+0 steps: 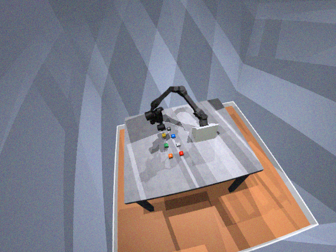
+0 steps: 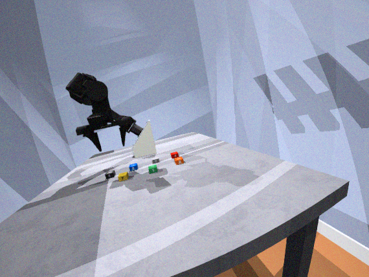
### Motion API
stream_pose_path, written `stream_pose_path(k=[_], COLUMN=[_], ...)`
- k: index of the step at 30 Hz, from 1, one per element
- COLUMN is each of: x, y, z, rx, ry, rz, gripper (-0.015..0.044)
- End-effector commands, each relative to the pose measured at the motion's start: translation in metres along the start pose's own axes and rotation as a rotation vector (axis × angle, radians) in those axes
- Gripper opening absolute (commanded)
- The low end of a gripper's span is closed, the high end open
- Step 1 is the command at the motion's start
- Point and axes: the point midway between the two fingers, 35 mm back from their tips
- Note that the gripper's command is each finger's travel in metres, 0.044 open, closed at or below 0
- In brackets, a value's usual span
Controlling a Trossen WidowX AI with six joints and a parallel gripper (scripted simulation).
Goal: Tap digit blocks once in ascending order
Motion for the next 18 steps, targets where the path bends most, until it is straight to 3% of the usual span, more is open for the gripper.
stream_pose_path(k=[1,5,12,14,18], x=[0.038,0.110,0.119,0.120,0.119], y=[0.002,-0.001,-0.002,-0.001,-0.002], z=[-0.002,-0.001,-0.001,0.013,0.077], rx=[-0.003,-0.001,0.000,0.000,0.000], ry=[0.003,0.006,0.005,0.006,0.003], rz=[-0.023,-0.010,-0.006,-0.006,-0.006], gripper=[0.0400,0.0400,0.0400,0.0348,0.0242])
Point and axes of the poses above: the point midway between the two fingers, 35 mm back from their tips, its own z axis out along the fingers, its own x axis across the jaws, y = z × x, and after that the axes turned 4 degrees about -z, right-handed
